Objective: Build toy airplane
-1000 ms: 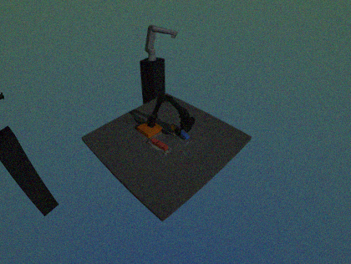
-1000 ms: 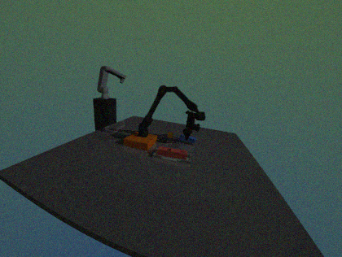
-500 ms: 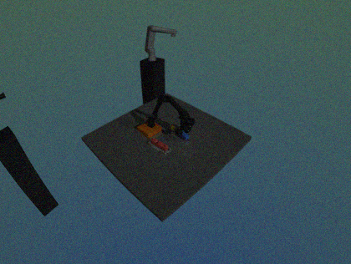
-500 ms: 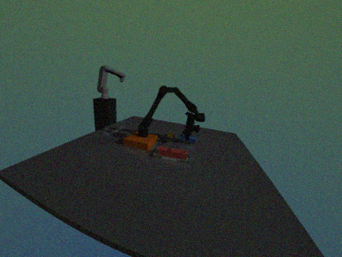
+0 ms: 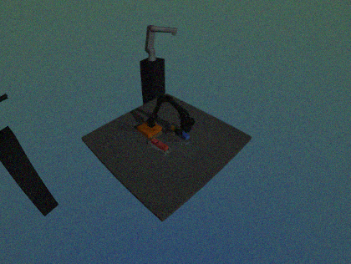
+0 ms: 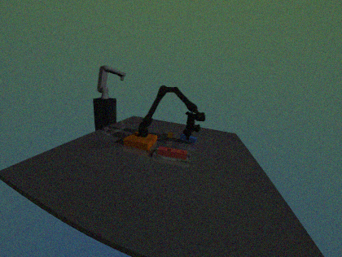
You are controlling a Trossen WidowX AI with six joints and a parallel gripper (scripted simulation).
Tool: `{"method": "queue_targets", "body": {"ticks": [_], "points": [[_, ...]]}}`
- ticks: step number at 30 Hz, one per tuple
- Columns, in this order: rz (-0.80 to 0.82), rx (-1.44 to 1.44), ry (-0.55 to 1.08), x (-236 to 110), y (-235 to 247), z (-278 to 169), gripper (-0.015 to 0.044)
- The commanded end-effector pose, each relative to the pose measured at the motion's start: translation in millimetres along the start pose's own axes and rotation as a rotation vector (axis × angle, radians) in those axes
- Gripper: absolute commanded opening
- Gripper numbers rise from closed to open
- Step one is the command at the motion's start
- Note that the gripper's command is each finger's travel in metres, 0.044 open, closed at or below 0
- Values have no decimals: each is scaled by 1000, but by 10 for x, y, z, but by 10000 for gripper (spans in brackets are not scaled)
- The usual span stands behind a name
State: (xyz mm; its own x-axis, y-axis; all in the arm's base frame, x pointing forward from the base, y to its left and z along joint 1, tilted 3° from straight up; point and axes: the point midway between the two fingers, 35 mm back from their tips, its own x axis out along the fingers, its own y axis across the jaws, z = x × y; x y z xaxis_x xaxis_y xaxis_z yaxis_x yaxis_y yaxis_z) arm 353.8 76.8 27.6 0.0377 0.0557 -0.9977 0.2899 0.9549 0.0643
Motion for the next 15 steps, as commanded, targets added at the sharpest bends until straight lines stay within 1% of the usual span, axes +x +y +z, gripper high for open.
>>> {"method": "queue_targets", "body": {"ticks": [1, 15], "points": [[26, 13, -50, -157, 36, 102, 0], [10, 2, -22, -570, 45, 98, 0]]}}
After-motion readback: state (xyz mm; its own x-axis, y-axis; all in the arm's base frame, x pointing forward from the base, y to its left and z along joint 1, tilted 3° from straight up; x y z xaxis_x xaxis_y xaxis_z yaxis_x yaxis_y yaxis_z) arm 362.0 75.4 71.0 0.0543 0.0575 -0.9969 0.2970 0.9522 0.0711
